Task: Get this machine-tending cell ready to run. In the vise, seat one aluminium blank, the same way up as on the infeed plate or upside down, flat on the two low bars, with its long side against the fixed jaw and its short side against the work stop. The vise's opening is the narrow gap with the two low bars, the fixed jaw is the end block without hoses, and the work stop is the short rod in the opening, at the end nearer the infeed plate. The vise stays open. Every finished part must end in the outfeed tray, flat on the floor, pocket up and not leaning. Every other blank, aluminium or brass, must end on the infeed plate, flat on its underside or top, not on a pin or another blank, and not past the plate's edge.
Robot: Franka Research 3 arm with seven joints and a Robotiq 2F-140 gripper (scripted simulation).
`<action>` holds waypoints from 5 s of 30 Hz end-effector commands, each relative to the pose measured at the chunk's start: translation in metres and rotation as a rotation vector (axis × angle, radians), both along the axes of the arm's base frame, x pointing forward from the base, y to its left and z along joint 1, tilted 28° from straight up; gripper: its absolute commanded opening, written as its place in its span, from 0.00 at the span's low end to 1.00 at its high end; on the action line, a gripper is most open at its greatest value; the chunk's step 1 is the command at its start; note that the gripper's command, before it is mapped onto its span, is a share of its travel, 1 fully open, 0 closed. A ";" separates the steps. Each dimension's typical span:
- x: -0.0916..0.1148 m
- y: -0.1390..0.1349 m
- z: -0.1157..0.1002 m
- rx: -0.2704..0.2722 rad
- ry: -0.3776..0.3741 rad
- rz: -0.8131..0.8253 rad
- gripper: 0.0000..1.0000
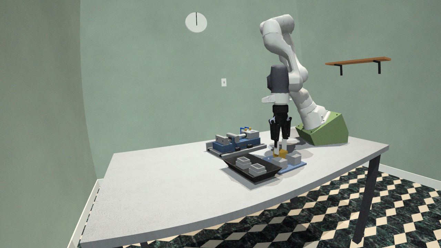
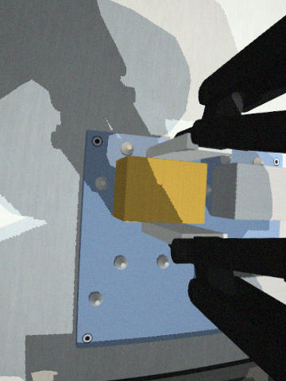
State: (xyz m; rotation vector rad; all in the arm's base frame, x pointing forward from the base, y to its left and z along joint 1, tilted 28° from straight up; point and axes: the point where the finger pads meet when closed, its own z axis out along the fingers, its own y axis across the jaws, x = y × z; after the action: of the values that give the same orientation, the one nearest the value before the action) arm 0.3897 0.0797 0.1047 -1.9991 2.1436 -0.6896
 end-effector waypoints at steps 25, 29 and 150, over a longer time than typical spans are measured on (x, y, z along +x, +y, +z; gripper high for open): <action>0.003 0.004 0.003 0.009 -0.011 0.001 0.00; 0.003 0.004 0.003 0.009 -0.011 0.001 0.00; -0.056 0.038 0.133 0.009 -0.011 0.001 0.00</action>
State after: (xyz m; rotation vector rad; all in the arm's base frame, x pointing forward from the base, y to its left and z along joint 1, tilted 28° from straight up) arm 0.3342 0.1182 0.2373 -1.9775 2.1395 -0.6863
